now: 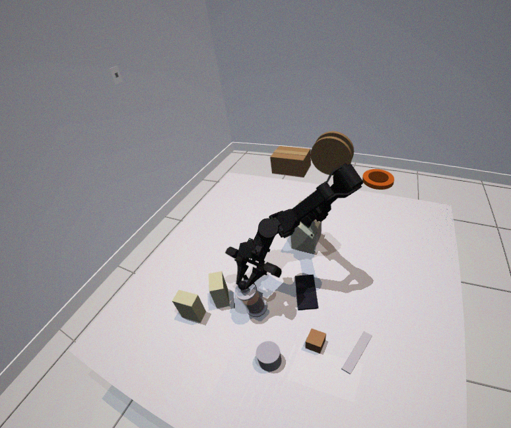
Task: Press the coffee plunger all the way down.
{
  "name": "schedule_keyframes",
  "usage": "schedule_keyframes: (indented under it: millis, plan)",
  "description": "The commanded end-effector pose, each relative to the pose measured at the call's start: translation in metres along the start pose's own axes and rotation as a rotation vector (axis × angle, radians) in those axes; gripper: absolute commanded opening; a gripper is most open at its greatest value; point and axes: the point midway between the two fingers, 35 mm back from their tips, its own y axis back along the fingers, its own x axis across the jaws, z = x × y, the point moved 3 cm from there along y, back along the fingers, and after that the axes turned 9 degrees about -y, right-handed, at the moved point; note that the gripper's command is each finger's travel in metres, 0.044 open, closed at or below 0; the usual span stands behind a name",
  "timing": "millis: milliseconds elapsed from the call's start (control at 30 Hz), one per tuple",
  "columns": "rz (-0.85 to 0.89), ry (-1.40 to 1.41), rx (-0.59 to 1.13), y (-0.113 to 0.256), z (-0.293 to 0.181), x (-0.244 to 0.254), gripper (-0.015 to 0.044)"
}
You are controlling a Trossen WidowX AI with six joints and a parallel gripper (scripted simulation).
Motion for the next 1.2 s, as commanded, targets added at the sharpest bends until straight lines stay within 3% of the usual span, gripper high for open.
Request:
schedule_keyframes:
  millis: [0, 167, 567, 767, 1000, 1167]
  plan:
    - [0.0, 0.0, 0.0, 0.0, 0.0, 0.0, 0.0121]
    - [0.0, 0.0, 0.0, 0.0, 0.0, 0.0, 0.0121]
    - [0.0, 0.0, 0.0, 0.0, 0.0, 0.0, 0.0436]
    - [-0.003, 0.0, 0.003, 0.008, 0.009, 0.001, 0.044]
    - [-0.01, -0.007, 0.013, 0.064, 0.051, 0.012, 0.044]
    - [-0.01, -0.008, 0.013, 0.066, 0.05, 0.011, 0.044]
